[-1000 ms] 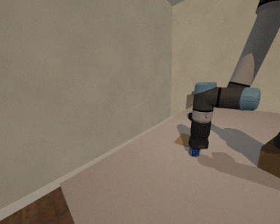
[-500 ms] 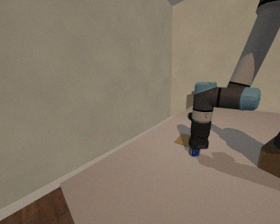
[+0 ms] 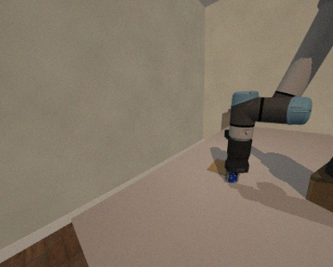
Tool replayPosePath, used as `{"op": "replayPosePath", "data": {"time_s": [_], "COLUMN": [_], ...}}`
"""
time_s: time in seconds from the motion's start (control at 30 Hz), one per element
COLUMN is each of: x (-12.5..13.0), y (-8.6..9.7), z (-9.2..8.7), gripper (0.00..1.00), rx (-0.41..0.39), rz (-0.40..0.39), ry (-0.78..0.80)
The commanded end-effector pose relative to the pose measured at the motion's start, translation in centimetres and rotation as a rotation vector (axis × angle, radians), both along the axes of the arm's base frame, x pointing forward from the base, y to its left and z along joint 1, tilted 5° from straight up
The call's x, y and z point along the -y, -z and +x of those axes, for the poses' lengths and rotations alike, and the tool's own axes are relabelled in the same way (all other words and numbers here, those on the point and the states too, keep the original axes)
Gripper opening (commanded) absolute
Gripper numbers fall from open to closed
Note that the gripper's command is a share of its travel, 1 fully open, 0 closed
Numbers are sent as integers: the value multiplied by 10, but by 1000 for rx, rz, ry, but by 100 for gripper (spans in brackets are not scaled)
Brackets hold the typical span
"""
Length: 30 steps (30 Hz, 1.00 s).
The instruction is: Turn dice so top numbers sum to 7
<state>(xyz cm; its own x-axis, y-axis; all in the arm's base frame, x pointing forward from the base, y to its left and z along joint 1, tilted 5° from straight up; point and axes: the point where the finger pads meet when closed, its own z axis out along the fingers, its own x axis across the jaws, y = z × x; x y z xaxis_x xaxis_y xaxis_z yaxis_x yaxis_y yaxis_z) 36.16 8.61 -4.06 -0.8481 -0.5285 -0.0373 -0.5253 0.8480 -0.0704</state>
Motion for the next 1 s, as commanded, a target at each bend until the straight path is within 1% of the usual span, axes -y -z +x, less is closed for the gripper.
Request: {"op": "replayPosePath", "data": {"time_s": [0.0,0.37,0.43,0.57,0.7,0.97], "x": [-1,-2,-2,-3,-3,-3], "y": [-14,-57,-57,-69,-77,-80], "z": [-1,-4,-4,-4,-5,-5], "gripper": [57,57,57,57,57,57], "rx": [0,0,0,0,0,0], "rz": [0,0,0,0,0,0], "ry": [0,0,0,0,0,0]}}
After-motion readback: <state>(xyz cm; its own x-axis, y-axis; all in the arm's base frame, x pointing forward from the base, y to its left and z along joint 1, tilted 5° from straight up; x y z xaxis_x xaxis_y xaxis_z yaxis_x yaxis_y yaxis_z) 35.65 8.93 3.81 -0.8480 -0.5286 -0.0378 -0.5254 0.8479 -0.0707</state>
